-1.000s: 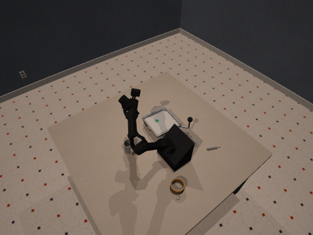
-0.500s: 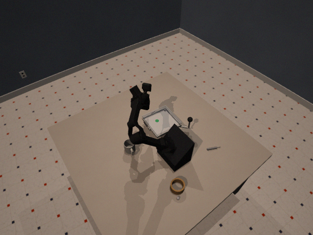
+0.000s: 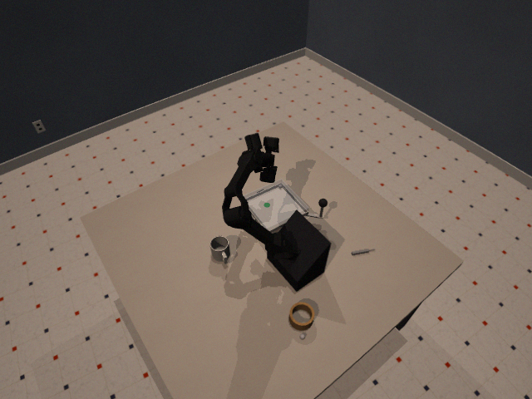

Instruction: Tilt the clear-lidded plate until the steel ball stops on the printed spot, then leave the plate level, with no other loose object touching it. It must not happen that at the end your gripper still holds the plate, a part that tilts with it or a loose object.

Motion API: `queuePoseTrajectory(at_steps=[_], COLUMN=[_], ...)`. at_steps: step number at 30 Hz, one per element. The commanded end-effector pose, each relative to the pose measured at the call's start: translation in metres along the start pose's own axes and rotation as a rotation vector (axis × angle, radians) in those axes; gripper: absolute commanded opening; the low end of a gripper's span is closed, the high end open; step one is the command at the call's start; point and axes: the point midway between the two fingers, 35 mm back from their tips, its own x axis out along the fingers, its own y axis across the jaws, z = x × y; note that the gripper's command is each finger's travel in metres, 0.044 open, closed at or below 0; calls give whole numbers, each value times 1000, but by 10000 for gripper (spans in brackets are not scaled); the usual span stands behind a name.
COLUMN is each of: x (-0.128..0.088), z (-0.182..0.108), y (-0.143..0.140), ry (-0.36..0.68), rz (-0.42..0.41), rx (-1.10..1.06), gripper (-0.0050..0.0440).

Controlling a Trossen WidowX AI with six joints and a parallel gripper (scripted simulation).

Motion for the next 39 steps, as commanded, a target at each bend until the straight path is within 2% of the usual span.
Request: queuePoseTrajectory(at_steps=[1,4,7,15,18,20,22,23,24,25,27,28,29,30,32,33,35,36,39], x=[9,25,29,54,54,65,65,71,71,77,77,82,82,86,86,90,90,93,96], z=[-11,-39,-48,-103,-103,-129,-129,-146,-146,-163,-163,-179,-179,-194,-194,-208,-208,-221,-234], y=[0,1,2,14,14,24,24,31,31,40,40,49,49,58,58,69,69,80,92], ry=[18,57,67,98,98,93,93,83,83,66,66,43,43,15,15,-20,-20,-60,-105], rz=[42,123,151,326,326,415,415,474,474,533,533,589,589,644,644,697,697,747,794], rx=[-17,-36,-42,-69,-69,-79,-79,-84,-84,-88,-88,-91,-91,-92,-92,-93,-93,-93,-91], gripper=[300,300,300,300,300,300,300,300,300,300,300,300,300,300,300,300,300,300,300])
